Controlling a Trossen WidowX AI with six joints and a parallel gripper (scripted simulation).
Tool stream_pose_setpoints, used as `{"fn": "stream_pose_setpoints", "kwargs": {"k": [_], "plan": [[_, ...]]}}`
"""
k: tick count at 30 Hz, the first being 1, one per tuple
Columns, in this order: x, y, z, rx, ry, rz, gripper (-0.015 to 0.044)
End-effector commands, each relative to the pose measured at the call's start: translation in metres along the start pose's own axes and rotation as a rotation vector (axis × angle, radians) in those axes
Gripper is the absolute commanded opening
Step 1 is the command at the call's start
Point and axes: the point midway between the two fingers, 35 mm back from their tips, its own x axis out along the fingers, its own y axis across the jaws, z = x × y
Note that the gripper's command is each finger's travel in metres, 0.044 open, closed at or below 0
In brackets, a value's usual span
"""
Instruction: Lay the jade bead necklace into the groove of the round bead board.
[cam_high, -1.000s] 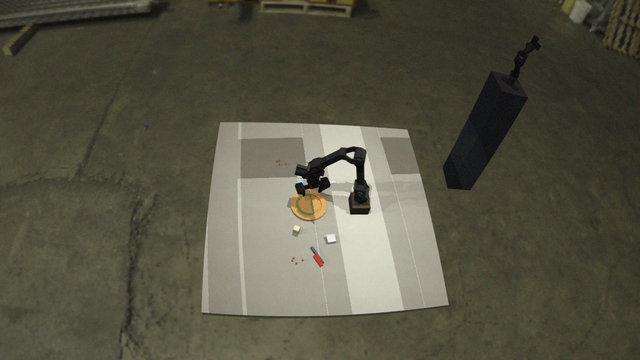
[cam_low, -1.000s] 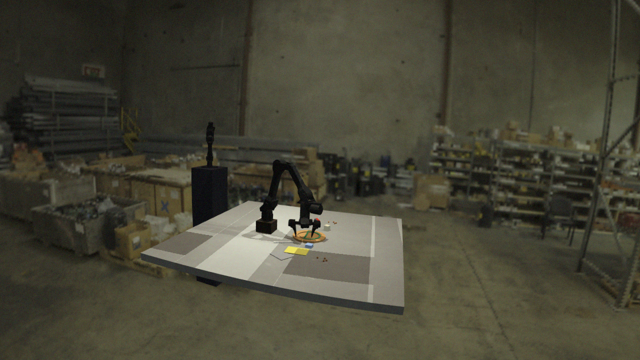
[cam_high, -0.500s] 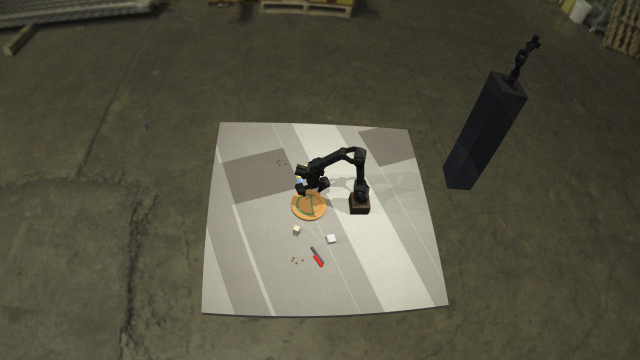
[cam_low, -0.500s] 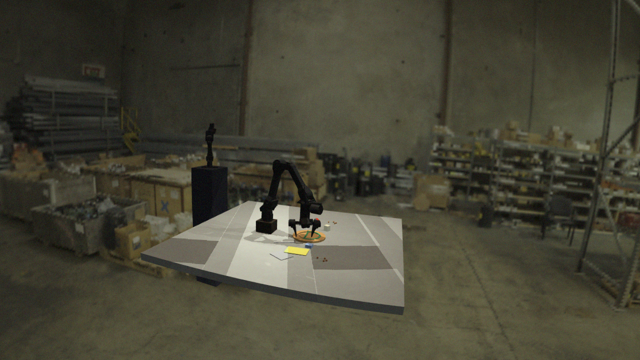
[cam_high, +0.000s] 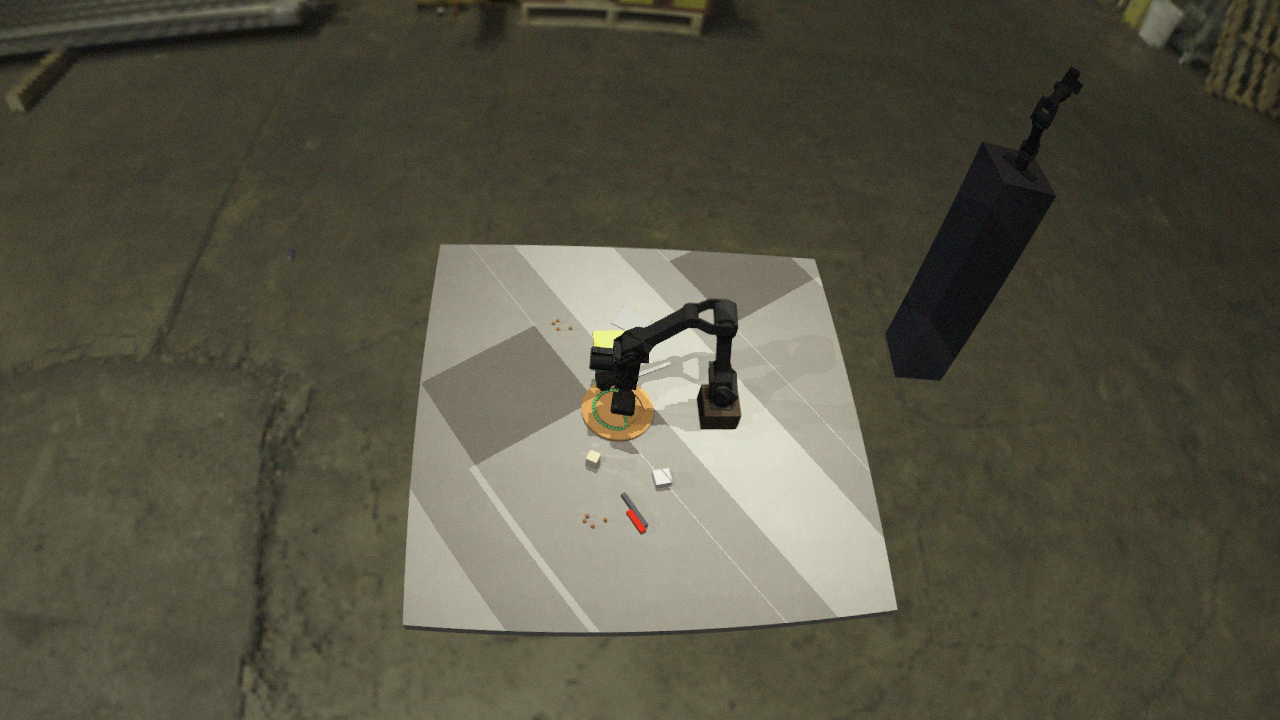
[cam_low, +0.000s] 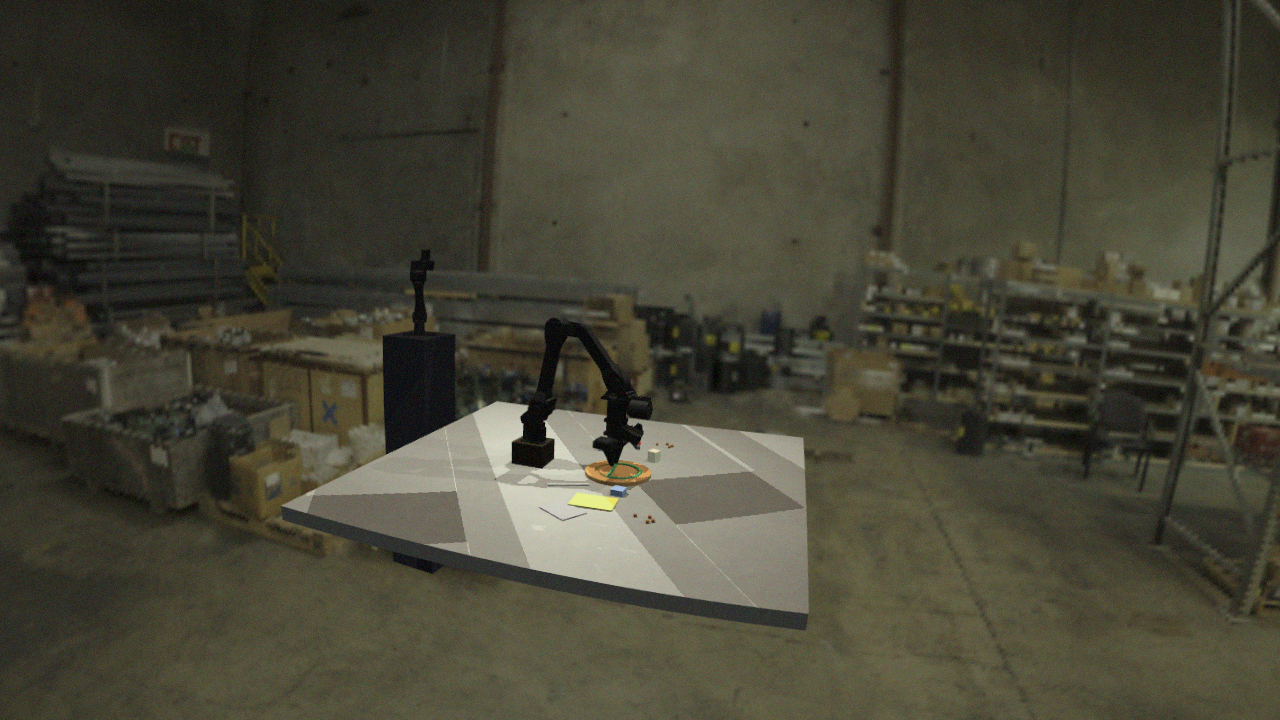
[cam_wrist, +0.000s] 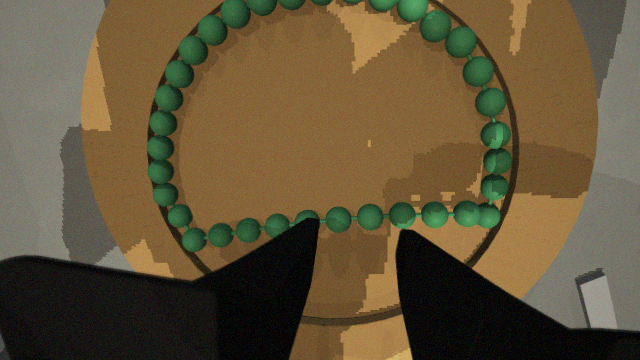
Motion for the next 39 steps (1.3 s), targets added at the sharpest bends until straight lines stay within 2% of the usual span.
{"fn": "stream_pose_setpoints", "kwargs": {"k": [1, 4, 7, 23, 29, 31, 39], "plan": [[-0.015, 0.047, -0.013, -0.974, -0.005, 0.005, 0.0120], [-0.019, 0.060, -0.018, -1.253, -0.007, 0.006, 0.0120], [-0.020, 0.065, -0.021, -1.392, -0.007, 0.006, 0.0120], [-0.020, 0.065, -0.021, -1.392, -0.007, 0.006, 0.0120], [-0.004, 0.065, -0.021, -1.392, -0.007, 0.006, 0.0120], [-0.012, 0.066, -0.016, -1.386, -0.023, -0.001, 0.0120], [-0.004, 0.066, -0.017, -1.388, -0.019, 0.001, 0.0120]]}}
